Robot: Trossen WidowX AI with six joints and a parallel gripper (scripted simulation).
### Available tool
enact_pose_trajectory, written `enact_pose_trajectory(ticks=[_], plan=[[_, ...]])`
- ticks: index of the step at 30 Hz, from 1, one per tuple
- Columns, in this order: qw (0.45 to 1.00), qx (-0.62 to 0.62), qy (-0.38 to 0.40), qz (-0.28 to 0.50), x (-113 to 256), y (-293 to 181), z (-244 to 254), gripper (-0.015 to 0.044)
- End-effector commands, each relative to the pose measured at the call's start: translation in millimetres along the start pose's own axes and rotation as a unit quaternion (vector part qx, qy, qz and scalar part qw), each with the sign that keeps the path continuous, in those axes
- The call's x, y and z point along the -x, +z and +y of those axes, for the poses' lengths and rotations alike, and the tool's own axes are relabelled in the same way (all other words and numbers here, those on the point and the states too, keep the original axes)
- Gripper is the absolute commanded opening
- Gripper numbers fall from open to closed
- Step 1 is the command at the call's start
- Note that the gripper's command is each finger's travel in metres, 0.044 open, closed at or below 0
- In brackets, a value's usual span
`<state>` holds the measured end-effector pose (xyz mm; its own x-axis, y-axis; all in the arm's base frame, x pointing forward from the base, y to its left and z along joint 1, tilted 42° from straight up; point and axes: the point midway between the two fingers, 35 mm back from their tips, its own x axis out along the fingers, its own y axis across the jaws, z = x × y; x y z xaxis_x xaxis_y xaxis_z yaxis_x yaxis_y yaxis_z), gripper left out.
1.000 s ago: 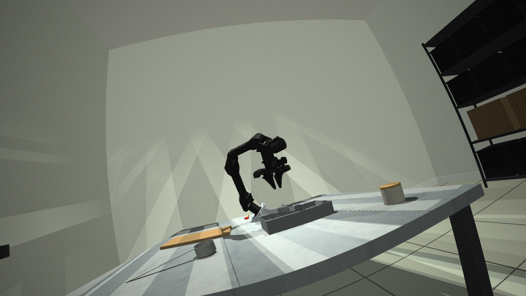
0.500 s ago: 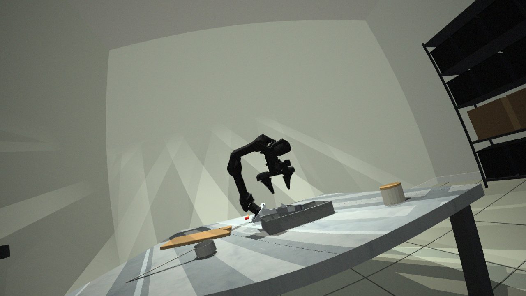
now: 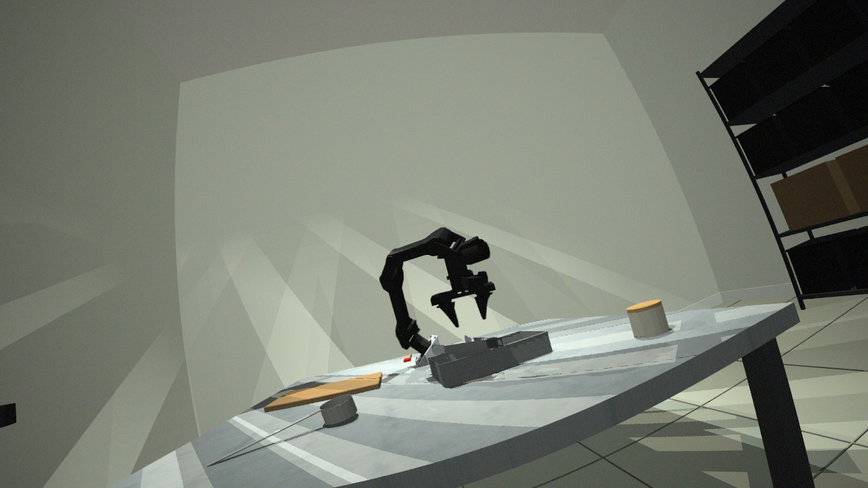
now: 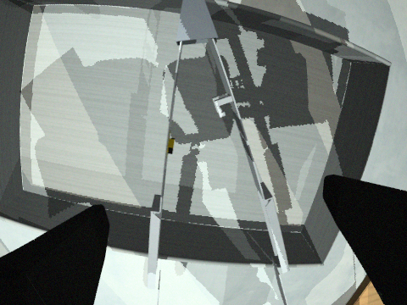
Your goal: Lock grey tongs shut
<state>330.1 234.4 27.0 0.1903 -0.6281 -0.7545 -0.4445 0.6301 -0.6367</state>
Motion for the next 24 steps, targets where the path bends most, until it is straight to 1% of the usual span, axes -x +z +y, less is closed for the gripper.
enact_pose_trajectory(ticks=[1, 24], plan=[[1.0, -0.004, 0.001, 0.002, -3, 0, 1, 0.044], [1.0, -0.004, 0.001, 0.001, -41, 4, 1, 0.044]])
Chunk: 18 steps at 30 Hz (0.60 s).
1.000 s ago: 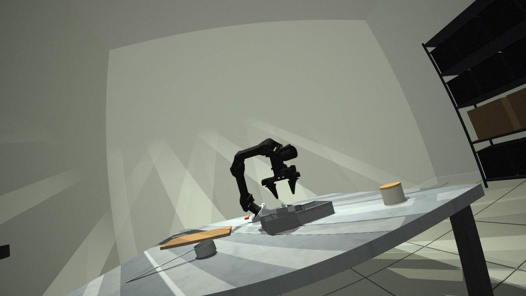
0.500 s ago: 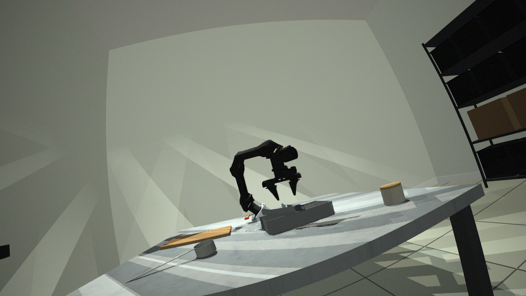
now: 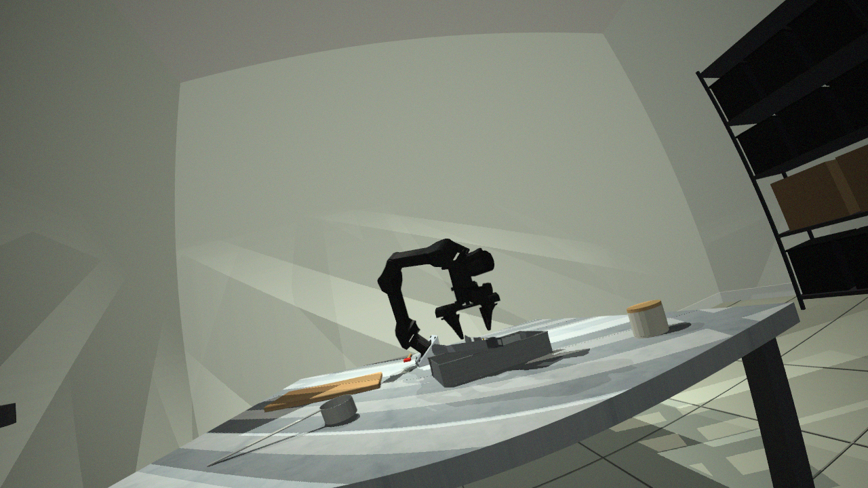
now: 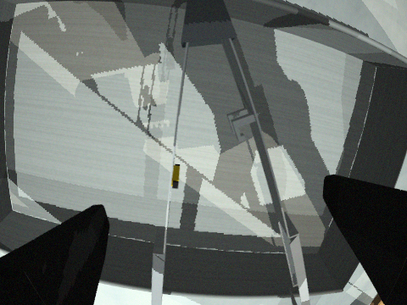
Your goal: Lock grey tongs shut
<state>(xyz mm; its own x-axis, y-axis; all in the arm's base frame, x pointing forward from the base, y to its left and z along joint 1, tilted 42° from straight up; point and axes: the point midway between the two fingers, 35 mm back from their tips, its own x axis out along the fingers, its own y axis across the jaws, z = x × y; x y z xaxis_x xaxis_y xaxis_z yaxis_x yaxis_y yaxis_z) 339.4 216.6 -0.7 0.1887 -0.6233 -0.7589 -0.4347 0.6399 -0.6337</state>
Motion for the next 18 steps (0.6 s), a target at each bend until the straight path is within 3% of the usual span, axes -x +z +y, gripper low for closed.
enact_pose_trajectory(ticks=[1, 18], plan=[[1.0, 0.002, -0.002, 0.002, -8, 0, -2, 0.044], [1.0, 0.002, -0.003, 0.002, -36, -1, -3, 0.044]])
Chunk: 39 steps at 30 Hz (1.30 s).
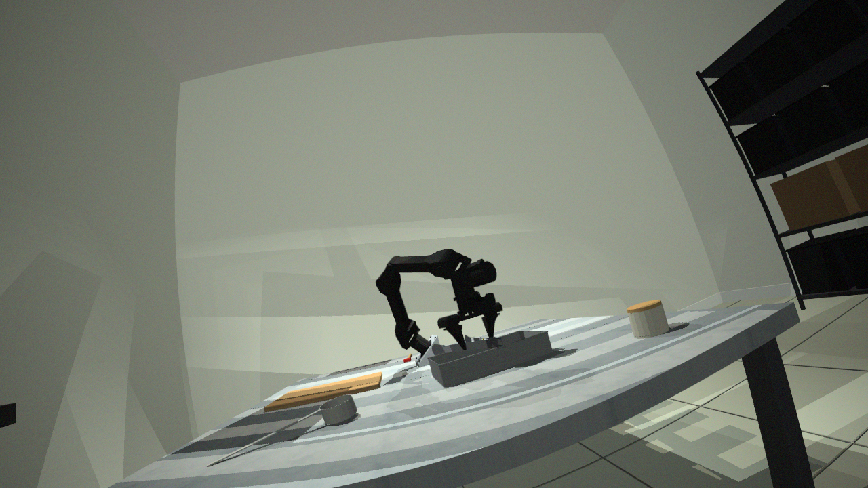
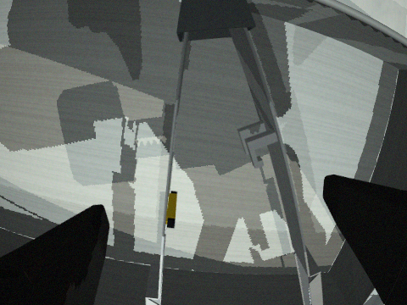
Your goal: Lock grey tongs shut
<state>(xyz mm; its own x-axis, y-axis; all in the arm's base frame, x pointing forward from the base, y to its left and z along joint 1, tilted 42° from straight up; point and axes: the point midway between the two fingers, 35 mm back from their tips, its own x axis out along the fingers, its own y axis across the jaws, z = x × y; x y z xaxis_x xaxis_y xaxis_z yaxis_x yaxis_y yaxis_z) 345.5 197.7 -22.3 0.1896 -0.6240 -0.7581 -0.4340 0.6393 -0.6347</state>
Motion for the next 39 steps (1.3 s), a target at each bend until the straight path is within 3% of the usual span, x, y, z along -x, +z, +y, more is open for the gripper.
enact_pose_trajectory(ticks=[1, 22, 27, 39], plan=[[1.0, 0.002, -0.002, 0.002, -8, -1, -2, 0.044], [1.0, 0.002, -0.003, 0.003, -38, -5, -3, 0.044], [1.0, 0.0, -0.002, 0.001, -34, -4, -2, 0.0309], [1.0, 0.0, -0.002, 0.001, -34, -4, -2, 0.0229]])
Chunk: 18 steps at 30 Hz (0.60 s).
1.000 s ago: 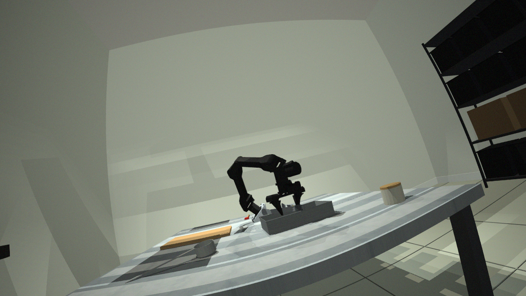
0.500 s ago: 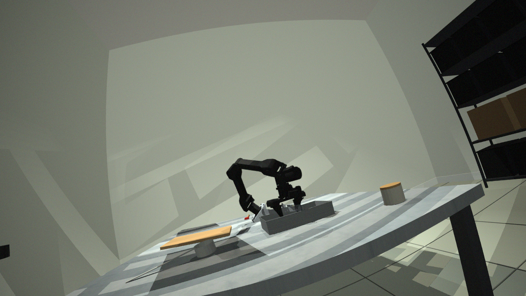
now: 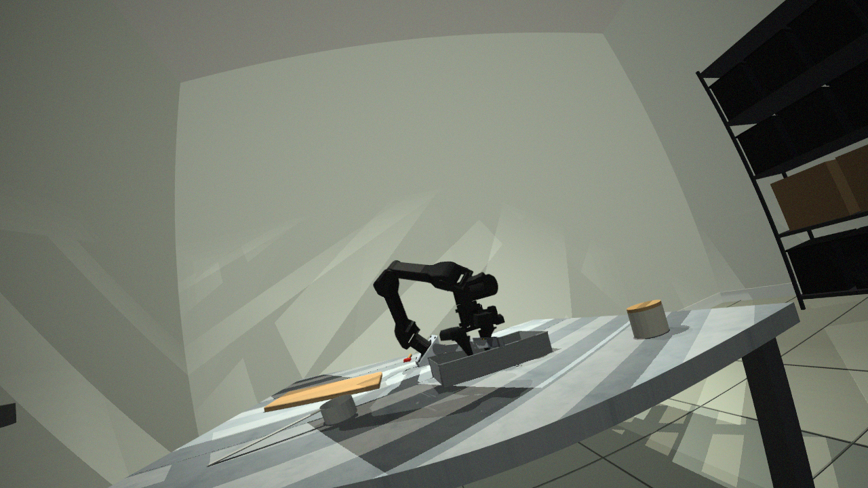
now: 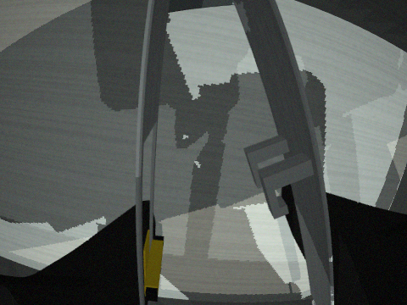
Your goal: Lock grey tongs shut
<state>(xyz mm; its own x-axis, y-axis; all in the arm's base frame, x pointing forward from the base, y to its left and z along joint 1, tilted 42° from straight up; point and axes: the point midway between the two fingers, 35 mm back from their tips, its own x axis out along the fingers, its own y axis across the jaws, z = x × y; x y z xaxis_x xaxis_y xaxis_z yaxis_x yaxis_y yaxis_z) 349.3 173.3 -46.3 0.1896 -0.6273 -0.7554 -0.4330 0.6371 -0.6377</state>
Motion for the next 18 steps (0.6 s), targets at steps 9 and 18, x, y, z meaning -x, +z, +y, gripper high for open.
enact_pose_trajectory(ticks=[9, 18], plan=[[1.0, 0.0, 0.0, 0.0, -0.1, -0.1, 0.0, 0.0169], [1.0, 0.0, 0.0, 0.0, -0.1, -0.1, 0.0, 0.0109]])
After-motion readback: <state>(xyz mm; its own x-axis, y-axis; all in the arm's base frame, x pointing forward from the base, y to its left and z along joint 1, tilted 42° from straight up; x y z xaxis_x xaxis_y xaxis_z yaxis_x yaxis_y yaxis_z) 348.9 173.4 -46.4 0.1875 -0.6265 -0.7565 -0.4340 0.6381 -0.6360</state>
